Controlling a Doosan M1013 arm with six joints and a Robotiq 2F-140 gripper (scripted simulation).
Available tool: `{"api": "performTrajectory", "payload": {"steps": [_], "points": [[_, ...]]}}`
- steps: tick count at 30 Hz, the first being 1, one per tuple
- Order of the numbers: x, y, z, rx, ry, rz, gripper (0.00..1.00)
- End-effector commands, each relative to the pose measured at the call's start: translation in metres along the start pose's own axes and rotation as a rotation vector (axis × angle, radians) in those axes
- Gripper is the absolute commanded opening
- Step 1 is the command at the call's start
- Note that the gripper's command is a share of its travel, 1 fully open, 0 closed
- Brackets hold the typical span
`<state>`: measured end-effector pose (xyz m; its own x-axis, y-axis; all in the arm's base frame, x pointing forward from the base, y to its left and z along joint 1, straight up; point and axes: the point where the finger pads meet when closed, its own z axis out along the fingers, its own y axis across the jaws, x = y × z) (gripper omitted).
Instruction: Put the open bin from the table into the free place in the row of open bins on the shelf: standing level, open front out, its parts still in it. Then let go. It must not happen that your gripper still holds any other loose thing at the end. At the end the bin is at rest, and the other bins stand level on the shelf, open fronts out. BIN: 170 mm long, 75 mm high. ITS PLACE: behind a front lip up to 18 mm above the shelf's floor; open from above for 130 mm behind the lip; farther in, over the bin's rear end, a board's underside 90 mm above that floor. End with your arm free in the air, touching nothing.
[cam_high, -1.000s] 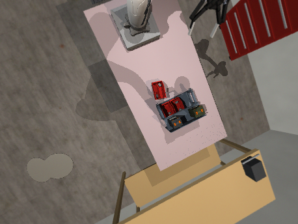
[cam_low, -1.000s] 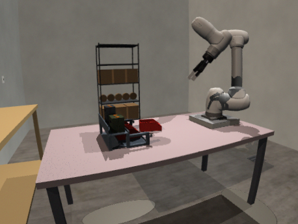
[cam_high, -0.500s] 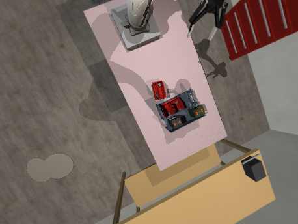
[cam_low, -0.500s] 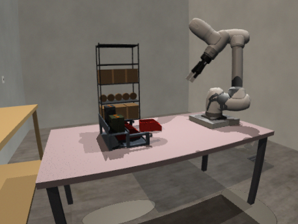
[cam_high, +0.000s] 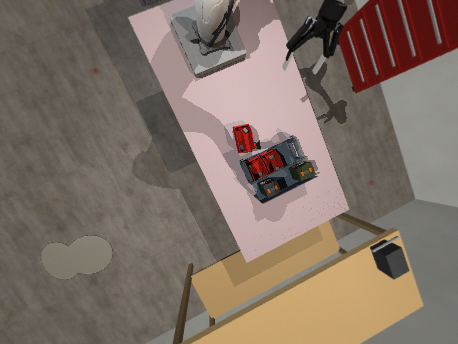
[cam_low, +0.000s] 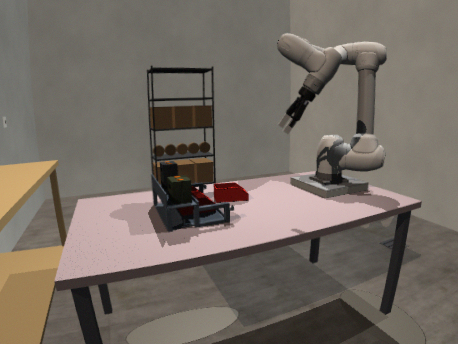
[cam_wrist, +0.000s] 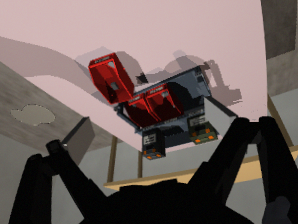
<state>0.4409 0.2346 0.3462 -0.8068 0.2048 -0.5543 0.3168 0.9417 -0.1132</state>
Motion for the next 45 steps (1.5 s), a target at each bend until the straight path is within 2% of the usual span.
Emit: {"api": "performTrajectory", "payload": {"steps": [1, 5, 7, 15, 22, 24, 39, 41, 45], "points": [[-0.005, -0.003, 0.016, 0.017, 0.036, -0.022, 1.0], [-0.011, -0.009, 0.037, 0.034, 0.083, -0.047, 1.0], [-0.011, -0.009, 0.037, 0.034, 0.083, -0.047, 1.0], [-0.025, -0.025, 0.085, 0.055, 0.193, -0.097, 1.0], [-0.039, -0.045, 0.132, 0.051, 0.293, -0.133, 1.0], [-0.039, -0.045, 0.132, 0.051, 0.293, -0.133, 1.0], [-0.069, -0.102, 0.229, -0.024, 0.468, -0.173, 1.0], [-0.069, -0.102, 0.229, -0.024, 0.468, -0.173, 1.0], [-0.075, -0.118, 0.251, -0.051, 0.498, -0.176, 1.0]]}}
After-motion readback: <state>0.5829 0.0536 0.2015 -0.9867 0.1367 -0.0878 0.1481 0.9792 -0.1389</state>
